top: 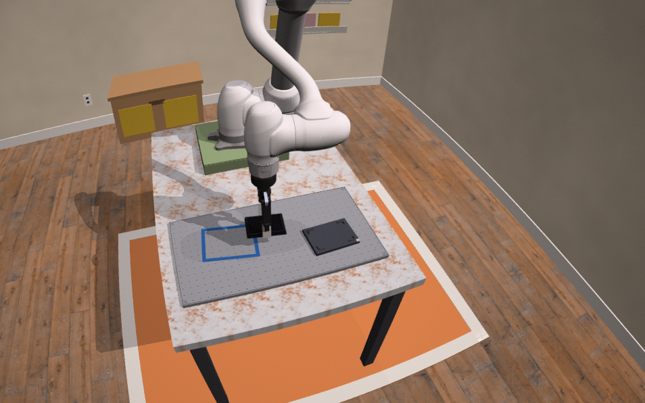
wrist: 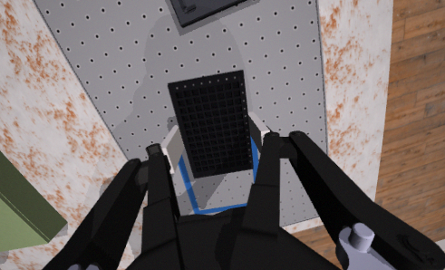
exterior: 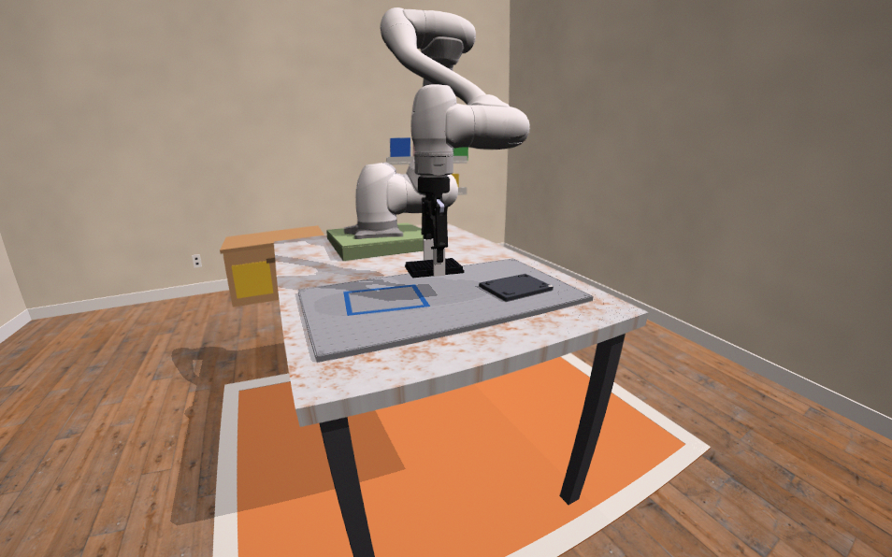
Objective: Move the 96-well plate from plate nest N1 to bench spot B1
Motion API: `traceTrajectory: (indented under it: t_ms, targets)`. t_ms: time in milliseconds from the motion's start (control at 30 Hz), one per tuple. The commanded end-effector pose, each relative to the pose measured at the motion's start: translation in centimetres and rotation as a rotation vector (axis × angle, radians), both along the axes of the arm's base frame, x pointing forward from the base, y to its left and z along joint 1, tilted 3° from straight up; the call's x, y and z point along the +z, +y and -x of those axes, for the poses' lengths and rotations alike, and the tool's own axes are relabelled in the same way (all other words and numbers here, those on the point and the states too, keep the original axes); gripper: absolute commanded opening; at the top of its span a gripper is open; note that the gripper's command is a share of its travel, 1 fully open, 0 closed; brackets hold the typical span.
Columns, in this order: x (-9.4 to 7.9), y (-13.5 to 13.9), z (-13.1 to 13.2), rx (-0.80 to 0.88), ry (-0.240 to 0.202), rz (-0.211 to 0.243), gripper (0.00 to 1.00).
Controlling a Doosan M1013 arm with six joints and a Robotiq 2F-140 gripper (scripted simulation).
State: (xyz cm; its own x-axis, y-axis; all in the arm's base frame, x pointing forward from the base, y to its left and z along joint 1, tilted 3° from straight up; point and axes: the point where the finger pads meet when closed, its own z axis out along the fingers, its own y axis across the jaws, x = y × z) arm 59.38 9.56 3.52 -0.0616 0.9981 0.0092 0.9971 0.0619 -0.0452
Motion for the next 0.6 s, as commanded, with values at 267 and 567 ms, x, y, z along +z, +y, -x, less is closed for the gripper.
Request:
traceTrajectory:
  t_ms: [267, 567]
  targets:
    - [-0.1, -3.3, 0.1, 0.000, 0.000, 0.000, 0.00]
    - [-0.2, -6.0, 0.2, 0.000, 0.000, 0.000, 0.00]
